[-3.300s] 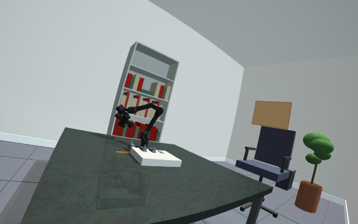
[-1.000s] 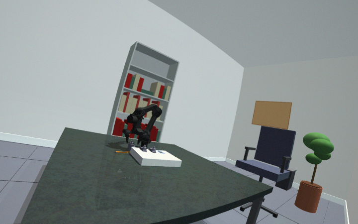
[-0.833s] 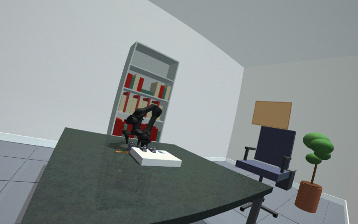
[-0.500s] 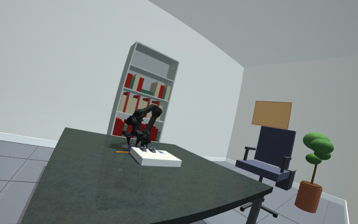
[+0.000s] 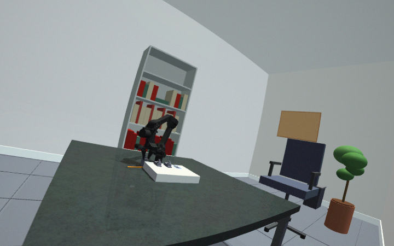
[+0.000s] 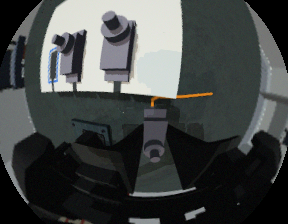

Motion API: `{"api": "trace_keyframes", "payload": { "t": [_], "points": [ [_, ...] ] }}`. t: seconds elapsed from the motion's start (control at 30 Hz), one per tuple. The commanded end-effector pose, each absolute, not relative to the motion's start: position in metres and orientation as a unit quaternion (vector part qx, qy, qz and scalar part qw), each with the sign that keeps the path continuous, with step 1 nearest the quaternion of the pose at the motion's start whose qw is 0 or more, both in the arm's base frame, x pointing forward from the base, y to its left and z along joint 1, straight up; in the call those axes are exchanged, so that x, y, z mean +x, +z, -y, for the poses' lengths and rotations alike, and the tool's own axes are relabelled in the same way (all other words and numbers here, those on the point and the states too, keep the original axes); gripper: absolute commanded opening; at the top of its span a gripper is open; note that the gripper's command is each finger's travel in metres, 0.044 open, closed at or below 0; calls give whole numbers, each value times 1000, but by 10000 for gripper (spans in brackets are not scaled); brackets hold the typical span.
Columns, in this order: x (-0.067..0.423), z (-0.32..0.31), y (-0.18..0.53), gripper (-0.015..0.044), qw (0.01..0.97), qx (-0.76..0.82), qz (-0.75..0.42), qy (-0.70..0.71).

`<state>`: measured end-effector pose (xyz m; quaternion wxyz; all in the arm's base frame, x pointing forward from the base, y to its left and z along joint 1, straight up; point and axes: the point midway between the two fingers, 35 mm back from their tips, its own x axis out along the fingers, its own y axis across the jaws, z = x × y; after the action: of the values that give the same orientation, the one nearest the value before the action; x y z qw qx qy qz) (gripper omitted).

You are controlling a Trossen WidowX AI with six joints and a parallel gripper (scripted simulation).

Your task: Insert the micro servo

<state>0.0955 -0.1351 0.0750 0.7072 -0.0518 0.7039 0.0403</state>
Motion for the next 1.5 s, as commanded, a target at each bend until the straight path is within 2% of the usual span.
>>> {"api": "trace_keyframes", "payload": {
  "t": [0.0,0.5,1.0,1.47],
  "points": [
    [98,137,87,0,709,-51,-702,38],
    [95,133,149,0,709,-51,-702,39],
    [93,130,150,0,709,-51,-702,39],
    [122,140,150,0,710,-51,-701,38]
  ]
}}
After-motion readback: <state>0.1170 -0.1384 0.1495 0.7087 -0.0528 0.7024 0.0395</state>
